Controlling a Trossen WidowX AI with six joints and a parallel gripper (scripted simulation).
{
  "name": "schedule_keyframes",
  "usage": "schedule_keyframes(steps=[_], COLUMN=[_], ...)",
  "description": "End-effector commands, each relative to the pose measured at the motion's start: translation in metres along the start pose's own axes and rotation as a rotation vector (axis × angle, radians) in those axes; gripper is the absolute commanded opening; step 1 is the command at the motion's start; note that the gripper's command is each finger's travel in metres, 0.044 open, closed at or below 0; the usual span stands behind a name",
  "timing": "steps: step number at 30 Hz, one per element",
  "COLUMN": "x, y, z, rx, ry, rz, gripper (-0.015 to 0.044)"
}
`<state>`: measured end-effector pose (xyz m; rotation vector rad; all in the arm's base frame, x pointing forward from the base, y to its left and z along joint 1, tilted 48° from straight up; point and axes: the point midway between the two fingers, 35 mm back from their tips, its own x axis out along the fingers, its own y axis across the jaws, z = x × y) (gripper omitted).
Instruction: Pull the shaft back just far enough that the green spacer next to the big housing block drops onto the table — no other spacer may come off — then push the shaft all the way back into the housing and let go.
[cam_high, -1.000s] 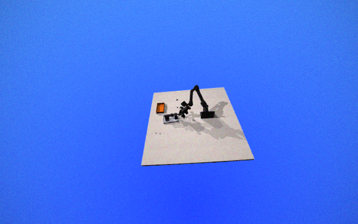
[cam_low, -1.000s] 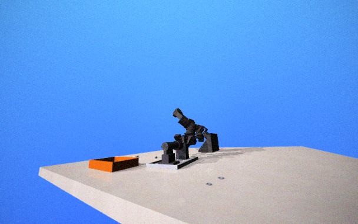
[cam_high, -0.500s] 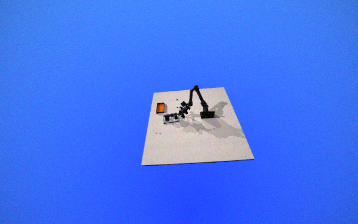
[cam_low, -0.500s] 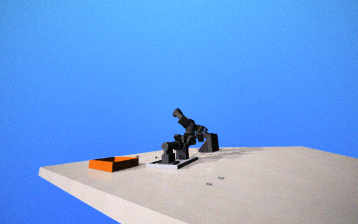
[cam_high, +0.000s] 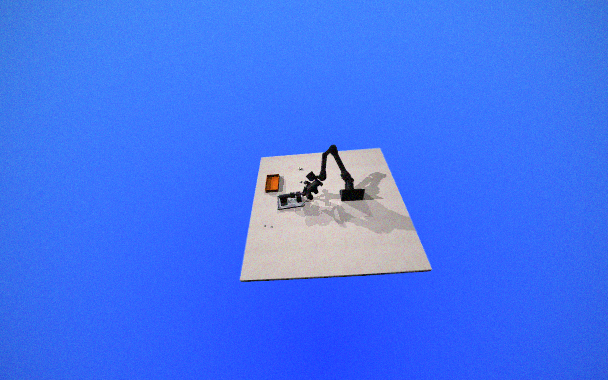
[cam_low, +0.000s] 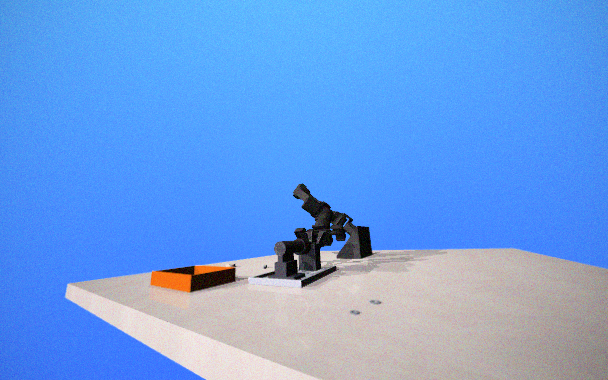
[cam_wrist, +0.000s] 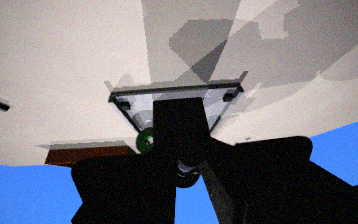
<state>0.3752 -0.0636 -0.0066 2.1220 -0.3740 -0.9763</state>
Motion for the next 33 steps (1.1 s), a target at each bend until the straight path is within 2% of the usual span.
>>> schedule_keyframes(steps=[1,20,33], x=[0.0016,0.0045,0.0006], y=[0.0010,0.0013,-0.0003], z=[-0.0022,-0.0054,-0.0023], rx=[-0.001,-0.001,-0.003], ry=[0.002,0.002,-0.004], rz=[0.003,0.003,0.002], gripper=[0.0000,0.0000,0.0341])
